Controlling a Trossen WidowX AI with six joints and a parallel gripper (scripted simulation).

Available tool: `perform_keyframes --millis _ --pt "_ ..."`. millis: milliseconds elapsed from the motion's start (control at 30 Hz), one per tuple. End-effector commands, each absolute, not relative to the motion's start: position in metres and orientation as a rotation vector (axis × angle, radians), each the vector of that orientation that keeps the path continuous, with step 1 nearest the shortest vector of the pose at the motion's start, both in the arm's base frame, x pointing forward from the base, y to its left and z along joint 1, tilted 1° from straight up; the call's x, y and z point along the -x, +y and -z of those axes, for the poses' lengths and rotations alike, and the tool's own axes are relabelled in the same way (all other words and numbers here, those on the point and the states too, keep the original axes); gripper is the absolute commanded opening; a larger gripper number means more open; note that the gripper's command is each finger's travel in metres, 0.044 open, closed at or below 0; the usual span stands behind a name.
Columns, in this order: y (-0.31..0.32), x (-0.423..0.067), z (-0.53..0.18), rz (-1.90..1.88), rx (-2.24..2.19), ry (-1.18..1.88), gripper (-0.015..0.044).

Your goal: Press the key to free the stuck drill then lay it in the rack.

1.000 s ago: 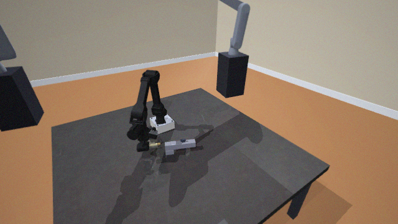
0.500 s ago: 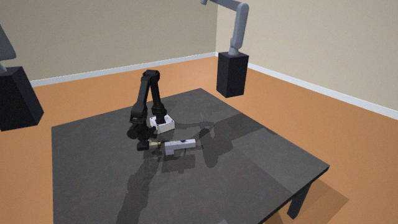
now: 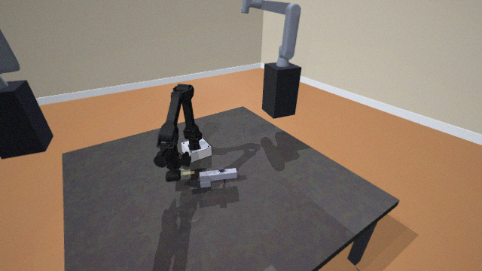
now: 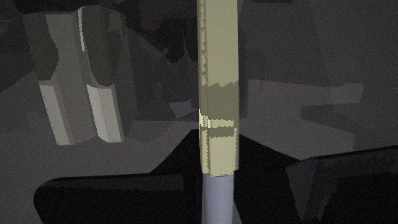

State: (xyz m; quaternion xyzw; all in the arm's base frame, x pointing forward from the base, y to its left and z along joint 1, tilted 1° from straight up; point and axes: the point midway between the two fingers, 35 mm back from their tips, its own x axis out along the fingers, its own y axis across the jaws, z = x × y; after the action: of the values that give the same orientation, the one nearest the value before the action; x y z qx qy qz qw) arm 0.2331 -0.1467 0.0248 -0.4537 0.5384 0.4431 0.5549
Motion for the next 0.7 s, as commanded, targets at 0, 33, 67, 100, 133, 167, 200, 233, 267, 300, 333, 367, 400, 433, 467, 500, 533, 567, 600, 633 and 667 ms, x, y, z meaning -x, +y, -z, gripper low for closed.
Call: perform_keyframes --millis 0,33,67,100,133,167,200,233,267,300,333,367,400,433,467,500,533,567,600,633,667 --pt "-0.1472 -0.2342 -0.0279 -1.043 1.077 1.270 0.0000" --pt "-0.1472 -0.2341 -0.0282 -1.043 1.077 1.270 0.0000" --pt "-0.1472 -0.2341 -0.0285 -1.043 1.077 1.270 0.0000" --pt "-0.1472 -0.2341 -0.0288 -1.043 1.077 1.270 0.0000" --pt "-0.1471 -0.2341 -0.0290 -1.043 1.077 1.270 0.0000" --pt "-0.1471 -0.2341 -0.0293 -1.043 1.077 1.270 0.0000" --pt "-0.1471 -0.2341 -0.0296 -1.043 1.077 1.270 0.0000" --pt "-0.1471 -0.2341 -0.0299 -1.043 1.077 1.270 0.0000" --pt "-0.1471 -0.2341 -0.0301 -1.043 1.077 1.270 0.0000" --pt "-0.1471 -0.2340 -0.0304 -1.043 1.077 1.270 0.0000" --pt "-0.1470 -0.2340 -0.0307 -1.043 1.077 1.270 0.0000" --pt "-0.1470 -0.2340 -0.0310 -1.043 1.077 1.270 0.0000" --pt "-0.1470 -0.2341 -0.0312 -1.043 1.077 1.270 0.0000" --pt "-0.1470 -0.2341 -0.0315 -1.043 1.077 1.270 0.0000" --pt "-0.1470 -0.2341 -0.0318 -1.043 1.077 1.270 0.0000" --pt "-0.1470 -0.2341 -0.0320 -1.043 1.077 1.270 0.0000" --pt "-0.1470 -0.2341 -0.0323 -1.043 1.077 1.270 0.0000" --pt "-0.1470 -0.2341 -0.0326 -1.043 1.077 1.270 0.0000" --pt "-0.1470 -0.2341 -0.0328 -1.043 1.077 1.270 0.0000" --pt "-0.1470 -0.2341 -0.0331 -1.043 1.077 1.270 0.0000" --pt "-0.1470 -0.2342 -0.0334 -1.043 1.077 1.270 0.0000"
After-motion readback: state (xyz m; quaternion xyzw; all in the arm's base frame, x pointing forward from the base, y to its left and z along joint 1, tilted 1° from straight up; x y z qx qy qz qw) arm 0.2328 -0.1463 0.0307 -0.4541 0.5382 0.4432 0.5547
